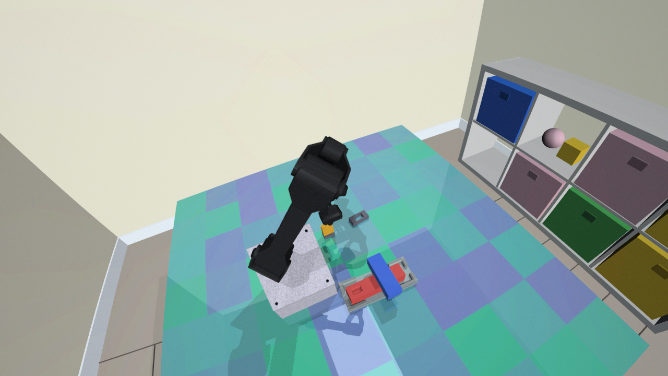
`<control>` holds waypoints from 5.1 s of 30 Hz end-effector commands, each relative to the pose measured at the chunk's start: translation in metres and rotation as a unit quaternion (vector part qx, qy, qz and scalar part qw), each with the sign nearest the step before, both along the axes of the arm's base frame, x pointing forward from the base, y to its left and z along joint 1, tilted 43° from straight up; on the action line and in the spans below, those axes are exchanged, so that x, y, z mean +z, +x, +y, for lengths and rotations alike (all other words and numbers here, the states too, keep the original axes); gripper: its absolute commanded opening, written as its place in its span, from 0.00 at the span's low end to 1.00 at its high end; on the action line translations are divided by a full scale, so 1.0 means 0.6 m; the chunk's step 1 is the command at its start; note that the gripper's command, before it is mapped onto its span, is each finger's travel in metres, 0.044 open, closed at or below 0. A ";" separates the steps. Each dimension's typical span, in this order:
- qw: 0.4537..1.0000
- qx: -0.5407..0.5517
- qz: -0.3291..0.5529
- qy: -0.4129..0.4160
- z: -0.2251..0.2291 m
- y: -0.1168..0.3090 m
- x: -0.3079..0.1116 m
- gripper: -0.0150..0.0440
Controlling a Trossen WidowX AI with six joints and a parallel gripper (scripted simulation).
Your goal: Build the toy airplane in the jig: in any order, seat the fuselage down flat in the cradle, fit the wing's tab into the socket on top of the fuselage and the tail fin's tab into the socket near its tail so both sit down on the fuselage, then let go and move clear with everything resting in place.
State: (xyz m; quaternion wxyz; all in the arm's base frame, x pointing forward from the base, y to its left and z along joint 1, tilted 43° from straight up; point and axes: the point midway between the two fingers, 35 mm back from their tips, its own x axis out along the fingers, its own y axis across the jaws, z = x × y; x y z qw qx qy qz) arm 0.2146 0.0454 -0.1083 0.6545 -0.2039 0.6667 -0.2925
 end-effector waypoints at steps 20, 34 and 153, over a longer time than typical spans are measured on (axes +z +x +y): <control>1.000 0.002 0.008 -0.006 -0.057 -0.014 -0.060 1.00; 1.000 0.001 0.008 -0.007 -0.083 -0.017 -0.087 1.00; 0.999 0.006 0.003 0.034 -0.097 0.035 0.157 0.25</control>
